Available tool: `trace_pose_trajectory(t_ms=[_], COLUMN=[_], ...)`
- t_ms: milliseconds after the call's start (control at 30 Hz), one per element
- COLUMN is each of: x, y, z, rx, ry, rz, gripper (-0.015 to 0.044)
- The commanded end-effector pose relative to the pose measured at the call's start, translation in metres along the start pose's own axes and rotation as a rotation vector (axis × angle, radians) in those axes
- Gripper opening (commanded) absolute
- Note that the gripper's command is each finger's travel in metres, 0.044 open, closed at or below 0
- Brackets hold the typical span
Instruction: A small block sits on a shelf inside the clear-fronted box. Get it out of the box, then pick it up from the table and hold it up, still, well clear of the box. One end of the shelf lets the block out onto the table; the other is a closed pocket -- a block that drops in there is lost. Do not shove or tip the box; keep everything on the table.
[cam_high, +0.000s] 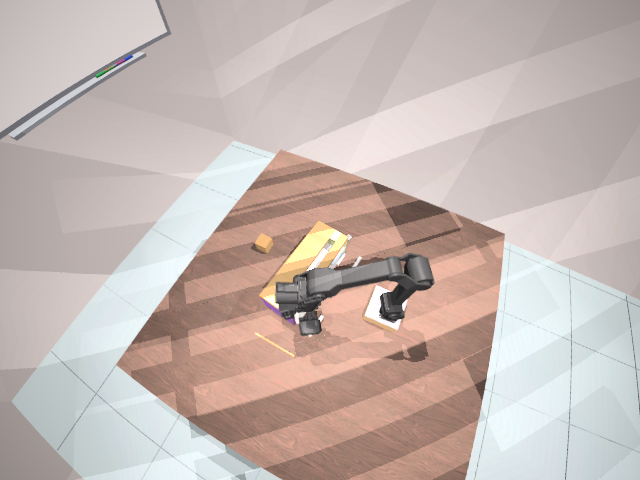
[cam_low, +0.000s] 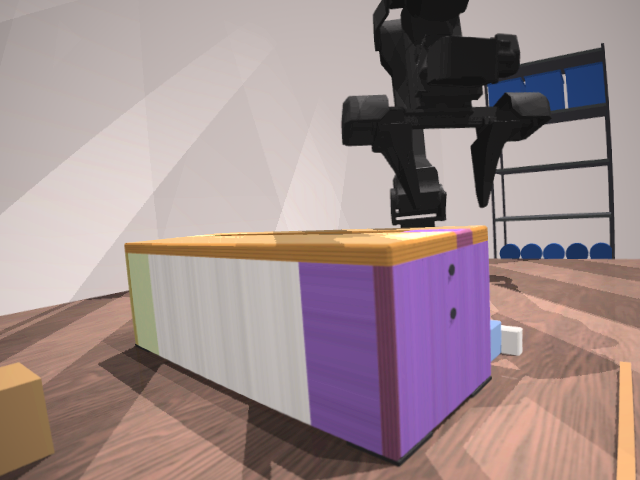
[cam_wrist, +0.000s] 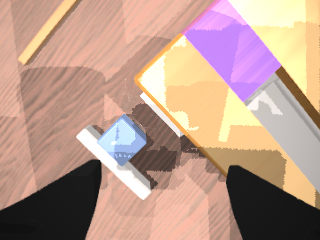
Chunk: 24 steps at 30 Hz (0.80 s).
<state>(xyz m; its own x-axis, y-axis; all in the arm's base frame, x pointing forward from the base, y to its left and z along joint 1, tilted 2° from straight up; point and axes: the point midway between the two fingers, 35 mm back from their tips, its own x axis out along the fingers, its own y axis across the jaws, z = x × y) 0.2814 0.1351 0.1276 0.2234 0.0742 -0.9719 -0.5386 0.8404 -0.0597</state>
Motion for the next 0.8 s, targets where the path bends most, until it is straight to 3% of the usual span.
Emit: trace_pose_trajectory(t_ms=[0, 767], x=[-0.009, -0.016], y=[0.010, 0.024], z=[-0.001, -0.004], rx=[-0.935, -2.290], ry=[0.010, 0.230], rz=[-0.130, -0.244], gripper=[0.0285, 0.0285])
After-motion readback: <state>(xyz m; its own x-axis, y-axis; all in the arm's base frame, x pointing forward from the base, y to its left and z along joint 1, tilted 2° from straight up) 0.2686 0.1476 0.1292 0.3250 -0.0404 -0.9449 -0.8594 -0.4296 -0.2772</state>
